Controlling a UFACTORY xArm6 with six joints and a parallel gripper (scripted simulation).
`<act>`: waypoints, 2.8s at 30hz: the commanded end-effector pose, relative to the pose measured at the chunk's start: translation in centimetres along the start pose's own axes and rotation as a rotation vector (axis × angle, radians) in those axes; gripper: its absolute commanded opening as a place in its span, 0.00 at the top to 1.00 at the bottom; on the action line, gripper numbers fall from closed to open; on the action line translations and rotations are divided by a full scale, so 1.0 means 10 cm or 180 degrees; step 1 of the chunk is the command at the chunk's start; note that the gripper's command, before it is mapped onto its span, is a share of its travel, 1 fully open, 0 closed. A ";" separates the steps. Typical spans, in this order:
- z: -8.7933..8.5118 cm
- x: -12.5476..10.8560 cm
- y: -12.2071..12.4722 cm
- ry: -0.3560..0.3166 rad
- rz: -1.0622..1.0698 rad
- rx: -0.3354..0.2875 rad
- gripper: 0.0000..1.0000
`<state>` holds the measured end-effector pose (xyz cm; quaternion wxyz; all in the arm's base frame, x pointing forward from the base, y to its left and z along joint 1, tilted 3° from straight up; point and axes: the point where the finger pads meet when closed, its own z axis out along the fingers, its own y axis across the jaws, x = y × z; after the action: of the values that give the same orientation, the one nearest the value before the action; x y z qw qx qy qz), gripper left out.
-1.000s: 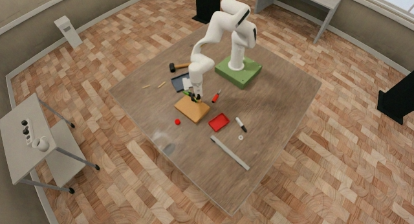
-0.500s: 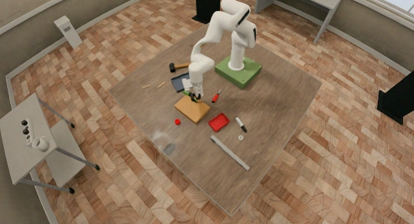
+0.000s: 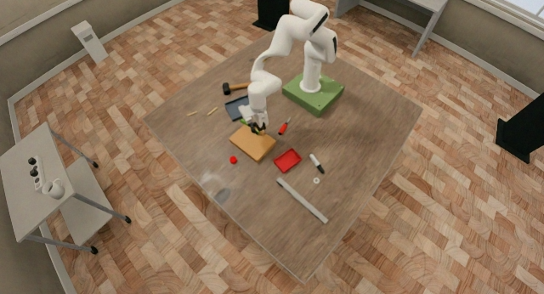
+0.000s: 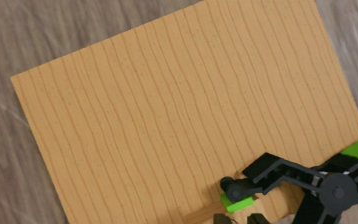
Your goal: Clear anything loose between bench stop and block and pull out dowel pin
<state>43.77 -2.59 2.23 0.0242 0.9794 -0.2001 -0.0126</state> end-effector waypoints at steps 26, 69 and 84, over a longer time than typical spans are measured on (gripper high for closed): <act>-0.02 0.02 -0.01 0.0019 -0.1032 0.0009 1.00; -0.03 0.02 -0.01 0.0021 -0.2285 0.0005 1.00; -0.03 0.02 -0.01 0.0021 -0.2663 0.0004 1.00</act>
<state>43.77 -2.59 2.31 0.0168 0.9775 0.2091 -0.0212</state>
